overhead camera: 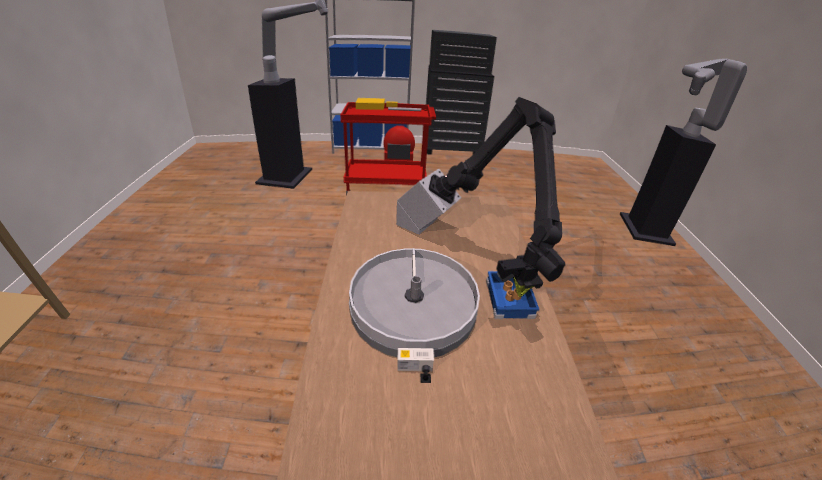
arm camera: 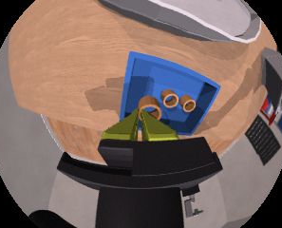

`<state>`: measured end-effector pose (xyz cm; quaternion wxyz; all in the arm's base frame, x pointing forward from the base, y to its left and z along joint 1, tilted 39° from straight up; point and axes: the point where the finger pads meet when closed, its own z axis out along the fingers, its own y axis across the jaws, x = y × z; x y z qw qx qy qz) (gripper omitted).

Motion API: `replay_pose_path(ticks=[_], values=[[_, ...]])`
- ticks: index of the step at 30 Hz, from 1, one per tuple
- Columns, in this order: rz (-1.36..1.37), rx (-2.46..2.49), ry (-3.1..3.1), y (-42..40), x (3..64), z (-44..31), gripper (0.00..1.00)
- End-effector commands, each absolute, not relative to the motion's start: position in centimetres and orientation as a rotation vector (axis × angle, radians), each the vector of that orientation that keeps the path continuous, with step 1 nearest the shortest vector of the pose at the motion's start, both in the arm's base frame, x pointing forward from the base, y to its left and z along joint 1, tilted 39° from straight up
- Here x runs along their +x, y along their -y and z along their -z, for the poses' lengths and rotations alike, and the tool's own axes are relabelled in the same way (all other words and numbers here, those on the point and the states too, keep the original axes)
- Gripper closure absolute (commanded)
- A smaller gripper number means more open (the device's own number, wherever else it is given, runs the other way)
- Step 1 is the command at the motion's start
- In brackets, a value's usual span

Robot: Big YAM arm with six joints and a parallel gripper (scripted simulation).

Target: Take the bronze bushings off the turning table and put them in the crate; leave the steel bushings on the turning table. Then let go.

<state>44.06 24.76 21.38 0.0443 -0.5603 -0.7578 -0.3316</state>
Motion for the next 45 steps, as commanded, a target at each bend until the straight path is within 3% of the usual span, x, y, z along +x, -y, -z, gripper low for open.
replay_pose_path(ticks=[1,45], values=[[1.042,-1.715,2.308,-25.9,44.8,-21.5,1.0],[1.091,-1.717,2.313,-25.4,45.0,-23.1,1.0]])
